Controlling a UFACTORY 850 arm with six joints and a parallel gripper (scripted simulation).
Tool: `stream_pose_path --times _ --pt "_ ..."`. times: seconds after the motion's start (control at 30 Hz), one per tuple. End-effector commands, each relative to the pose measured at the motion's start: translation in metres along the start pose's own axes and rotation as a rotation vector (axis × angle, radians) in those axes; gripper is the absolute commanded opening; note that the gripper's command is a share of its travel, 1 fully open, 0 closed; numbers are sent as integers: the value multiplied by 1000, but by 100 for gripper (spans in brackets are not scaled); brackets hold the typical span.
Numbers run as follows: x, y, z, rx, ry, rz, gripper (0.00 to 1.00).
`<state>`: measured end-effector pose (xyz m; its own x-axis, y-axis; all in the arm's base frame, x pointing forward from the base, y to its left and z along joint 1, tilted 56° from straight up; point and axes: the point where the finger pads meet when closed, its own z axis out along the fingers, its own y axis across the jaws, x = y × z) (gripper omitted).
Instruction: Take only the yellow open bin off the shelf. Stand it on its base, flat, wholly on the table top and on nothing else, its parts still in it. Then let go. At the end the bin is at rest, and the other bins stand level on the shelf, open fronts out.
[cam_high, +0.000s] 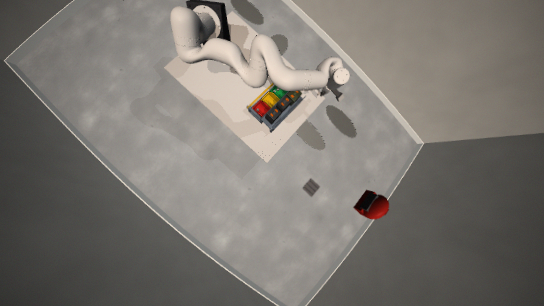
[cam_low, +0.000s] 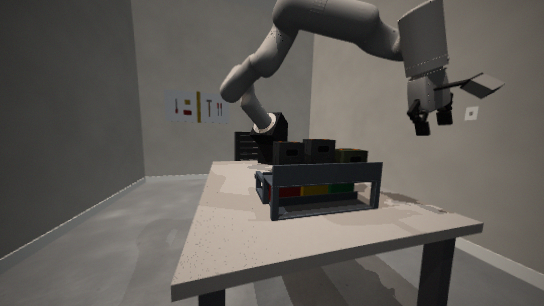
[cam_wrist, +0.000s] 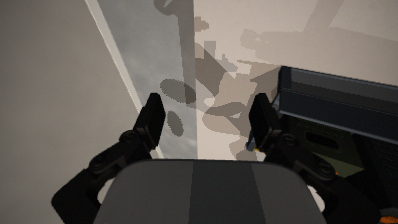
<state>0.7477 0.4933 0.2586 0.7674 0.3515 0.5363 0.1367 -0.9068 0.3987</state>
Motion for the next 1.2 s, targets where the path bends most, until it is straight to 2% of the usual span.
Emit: stream_pose_path --times 0.0,0.77,0.93,1.17 --pt "1 -1 -1 1 2 0 100" --pt "1 -1 -1 1 2 0 100" --pt "1 -7 -19 1 2 0 100" --pt "1 -7 -19 1 2 0 100"
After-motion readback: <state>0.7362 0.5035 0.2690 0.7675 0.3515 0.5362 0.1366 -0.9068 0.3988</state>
